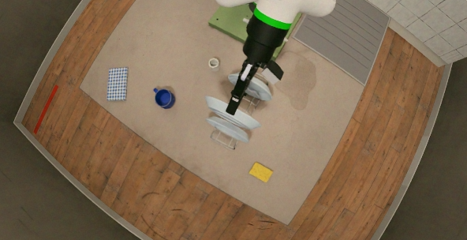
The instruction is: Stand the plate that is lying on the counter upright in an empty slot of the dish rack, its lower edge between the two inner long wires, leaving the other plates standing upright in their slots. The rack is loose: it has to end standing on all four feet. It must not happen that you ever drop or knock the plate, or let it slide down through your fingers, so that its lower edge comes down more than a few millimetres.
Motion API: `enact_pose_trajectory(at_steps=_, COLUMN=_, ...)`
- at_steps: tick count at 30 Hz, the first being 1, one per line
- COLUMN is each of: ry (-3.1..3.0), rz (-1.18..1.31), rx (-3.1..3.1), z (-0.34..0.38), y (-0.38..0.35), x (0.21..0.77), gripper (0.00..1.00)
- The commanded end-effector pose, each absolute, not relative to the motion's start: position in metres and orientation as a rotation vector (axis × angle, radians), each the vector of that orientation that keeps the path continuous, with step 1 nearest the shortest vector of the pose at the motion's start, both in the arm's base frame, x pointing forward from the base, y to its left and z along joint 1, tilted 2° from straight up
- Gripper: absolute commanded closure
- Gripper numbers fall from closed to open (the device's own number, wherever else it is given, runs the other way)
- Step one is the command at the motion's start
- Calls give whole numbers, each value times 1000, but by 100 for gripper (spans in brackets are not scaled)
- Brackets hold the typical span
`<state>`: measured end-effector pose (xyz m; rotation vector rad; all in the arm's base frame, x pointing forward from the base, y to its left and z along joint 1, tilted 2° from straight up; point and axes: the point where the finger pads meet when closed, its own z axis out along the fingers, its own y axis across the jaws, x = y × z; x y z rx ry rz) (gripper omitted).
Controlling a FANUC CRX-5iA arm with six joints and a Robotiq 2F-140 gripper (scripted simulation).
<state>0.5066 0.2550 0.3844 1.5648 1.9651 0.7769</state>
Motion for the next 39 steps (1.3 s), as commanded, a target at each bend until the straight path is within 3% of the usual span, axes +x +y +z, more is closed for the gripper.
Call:
enact_pose_trajectory(at_steps=1, ry=1964, rz=779, rx=1564, z=386, y=255, x=507, gripper=90)
enact_pose_trajectory(at_steps=39, ry=1975, rz=765, rx=1574, z=366, y=255, x=507, gripper=90)
